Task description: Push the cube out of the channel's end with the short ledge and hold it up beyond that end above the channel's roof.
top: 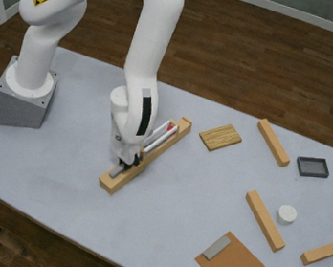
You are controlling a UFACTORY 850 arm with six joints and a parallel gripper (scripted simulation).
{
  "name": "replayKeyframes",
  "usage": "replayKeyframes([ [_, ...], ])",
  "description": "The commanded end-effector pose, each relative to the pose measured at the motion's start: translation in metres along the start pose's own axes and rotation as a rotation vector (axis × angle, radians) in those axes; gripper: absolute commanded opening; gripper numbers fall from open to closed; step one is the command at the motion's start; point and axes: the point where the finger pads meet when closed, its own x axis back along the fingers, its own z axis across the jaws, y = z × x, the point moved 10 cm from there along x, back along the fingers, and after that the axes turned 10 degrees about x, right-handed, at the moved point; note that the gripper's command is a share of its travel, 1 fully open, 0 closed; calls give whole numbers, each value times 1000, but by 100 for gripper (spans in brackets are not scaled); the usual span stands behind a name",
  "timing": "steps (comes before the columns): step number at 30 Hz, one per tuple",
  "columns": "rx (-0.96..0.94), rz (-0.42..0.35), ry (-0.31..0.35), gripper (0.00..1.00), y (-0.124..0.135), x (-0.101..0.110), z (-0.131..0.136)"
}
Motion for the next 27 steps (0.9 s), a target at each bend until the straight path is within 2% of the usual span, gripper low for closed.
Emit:
replayKeyframes([
  [1,0,-1,1,0,-8,0,2],
  [16,0,-1,1,0,-31,0,6],
  [27,0,-1,1,0,-37,0,7],
])
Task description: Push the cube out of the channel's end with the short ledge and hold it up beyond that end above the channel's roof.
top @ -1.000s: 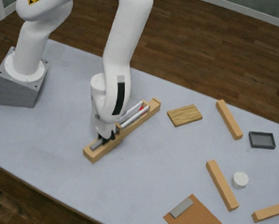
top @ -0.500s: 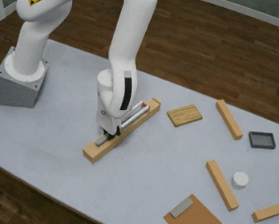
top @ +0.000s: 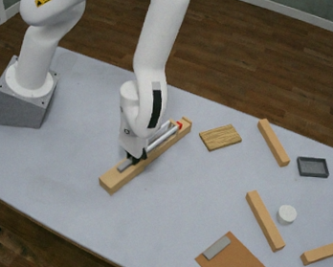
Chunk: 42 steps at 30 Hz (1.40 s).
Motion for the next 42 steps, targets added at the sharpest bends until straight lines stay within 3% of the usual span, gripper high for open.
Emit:
replayKeyframes([
  [1,0,0,1,0,-1,0,1],
  [20,0,0,1,0,-2,0,1],
  [21,0,0,1,39,-2,0,1],
  [42,0,0,1,39,-2,0,1],
])
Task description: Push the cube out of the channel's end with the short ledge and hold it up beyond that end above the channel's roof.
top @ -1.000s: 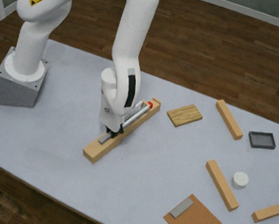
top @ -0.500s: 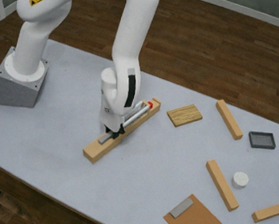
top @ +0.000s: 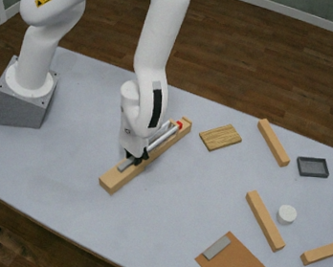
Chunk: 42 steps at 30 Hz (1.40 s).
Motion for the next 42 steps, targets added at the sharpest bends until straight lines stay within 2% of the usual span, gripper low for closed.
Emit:
replayKeyframes([
  [1,0,0,1,39,0,0,1],
  [14,0,0,1,39,0,1,1],
  [20,0,0,1,39,0,9,1],
  [32,0,0,1,39,0,63,0],
  [42,0,0,1,39,0,69,0],
])
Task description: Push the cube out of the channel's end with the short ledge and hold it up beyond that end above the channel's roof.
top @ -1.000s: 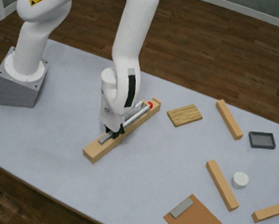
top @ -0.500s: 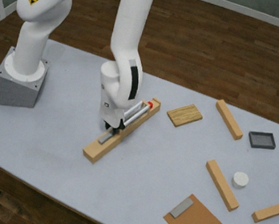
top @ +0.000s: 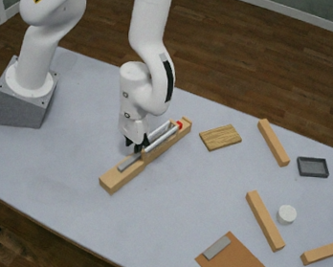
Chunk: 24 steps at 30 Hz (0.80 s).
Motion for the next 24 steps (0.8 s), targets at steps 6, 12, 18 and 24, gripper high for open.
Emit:
replayKeyframes([
  [6,-1,1,-5,39,0,1,1],
  [12,0,0,-6,0,20,0,-1],
  [18,-1,1,-5,0,92,1,-15],
  [24,-1,1,-5,0,92,-15,-15],
])
